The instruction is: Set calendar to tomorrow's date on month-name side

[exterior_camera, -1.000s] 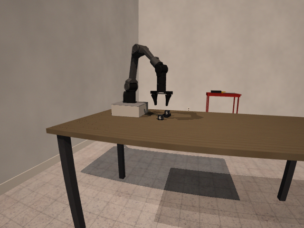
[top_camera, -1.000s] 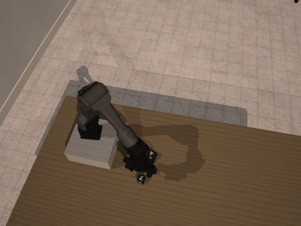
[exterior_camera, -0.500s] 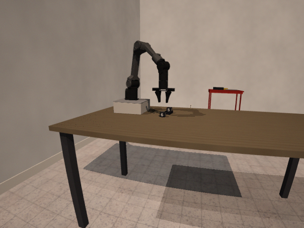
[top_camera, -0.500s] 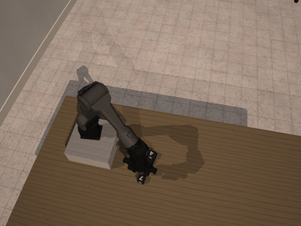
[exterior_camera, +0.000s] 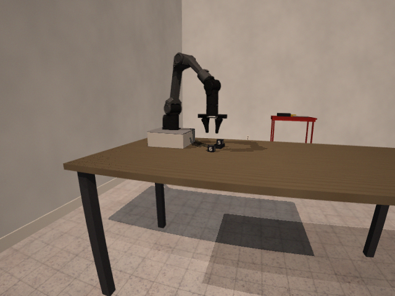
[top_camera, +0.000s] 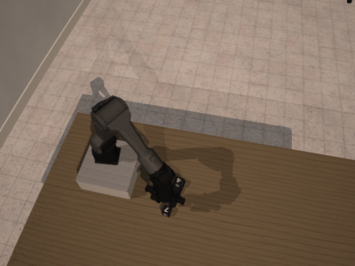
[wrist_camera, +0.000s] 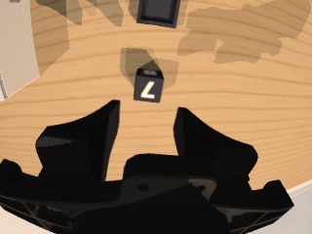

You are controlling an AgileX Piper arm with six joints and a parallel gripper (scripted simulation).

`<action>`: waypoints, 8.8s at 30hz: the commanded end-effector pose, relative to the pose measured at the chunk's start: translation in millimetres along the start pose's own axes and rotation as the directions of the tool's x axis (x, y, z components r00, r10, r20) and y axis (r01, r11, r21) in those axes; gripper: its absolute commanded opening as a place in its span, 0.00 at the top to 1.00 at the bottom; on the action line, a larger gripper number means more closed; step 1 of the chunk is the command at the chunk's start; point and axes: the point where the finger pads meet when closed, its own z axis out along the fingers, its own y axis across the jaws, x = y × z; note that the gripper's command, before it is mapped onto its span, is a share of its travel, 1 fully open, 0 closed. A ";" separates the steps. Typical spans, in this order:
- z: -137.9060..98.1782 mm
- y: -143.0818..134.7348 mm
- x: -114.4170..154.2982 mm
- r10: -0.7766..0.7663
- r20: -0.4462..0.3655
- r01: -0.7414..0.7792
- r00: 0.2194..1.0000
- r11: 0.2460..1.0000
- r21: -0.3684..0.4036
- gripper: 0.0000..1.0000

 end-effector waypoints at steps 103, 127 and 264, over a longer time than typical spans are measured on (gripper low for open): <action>52.7 -0.4 2.4 -0.002 0.002 0.002 1.000 1.000 0.000 0.36; 69.7 0.0 2.3 -0.002 0.002 0.002 1.000 1.000 -0.001 0.36; -29.0 1.8 -88.8 -0.002 0.002 0.002 1.000 1.000 0.003 0.62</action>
